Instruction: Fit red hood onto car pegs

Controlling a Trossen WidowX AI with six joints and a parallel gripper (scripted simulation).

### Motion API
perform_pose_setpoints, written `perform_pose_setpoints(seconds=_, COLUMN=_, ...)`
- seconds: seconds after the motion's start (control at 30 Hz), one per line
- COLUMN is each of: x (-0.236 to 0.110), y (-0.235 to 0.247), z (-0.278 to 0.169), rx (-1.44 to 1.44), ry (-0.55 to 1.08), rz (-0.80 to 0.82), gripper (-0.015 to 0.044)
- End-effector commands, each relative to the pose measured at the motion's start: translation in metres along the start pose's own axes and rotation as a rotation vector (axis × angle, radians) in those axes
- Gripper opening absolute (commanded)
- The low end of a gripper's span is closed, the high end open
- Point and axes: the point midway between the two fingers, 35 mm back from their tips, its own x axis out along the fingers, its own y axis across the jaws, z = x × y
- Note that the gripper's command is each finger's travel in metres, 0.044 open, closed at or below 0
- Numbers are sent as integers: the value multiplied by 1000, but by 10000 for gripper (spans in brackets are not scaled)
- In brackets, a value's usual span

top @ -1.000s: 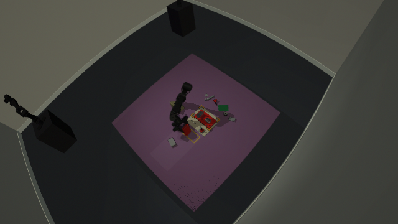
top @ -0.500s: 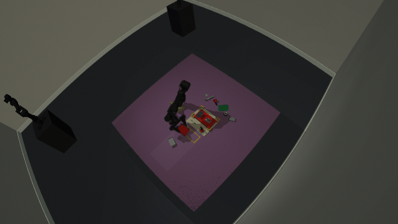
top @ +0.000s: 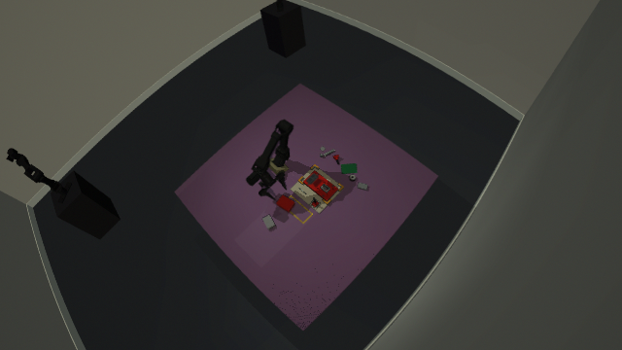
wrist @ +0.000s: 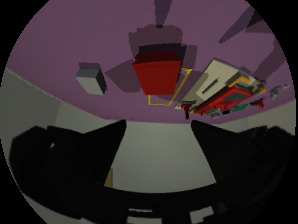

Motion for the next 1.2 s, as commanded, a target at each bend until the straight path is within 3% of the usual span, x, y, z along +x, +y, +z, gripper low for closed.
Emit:
perform_pose_setpoints(seconds=0.0, x=-39, y=-11, z=-19, rx=24, ry=20, rz=-20, gripper=440)
perform_pose_setpoints(seconds=0.03, x=-5, y=-1, z=-2, rx=7, ry=2, rz=-3, gripper=440)
perform_pose_setpoints(seconds=0.4, x=-5, y=-1, z=-2, rx=7, ry=2, rz=-3, gripper=440)
perform_pose_setpoints(seconds=0.6, x=-5, y=-1, z=-2, rx=7, ry=2, rz=-3, gripper=282)
perform_pose_setpoints(seconds=0.8, x=3, y=2, z=-2, rx=-364, ry=-101, rz=-45, gripper=440)
perform_pose_setpoints(seconds=1.17, x=21, y=7, z=-6, rx=-1272, ry=-281, rz=-301, gripper=440)
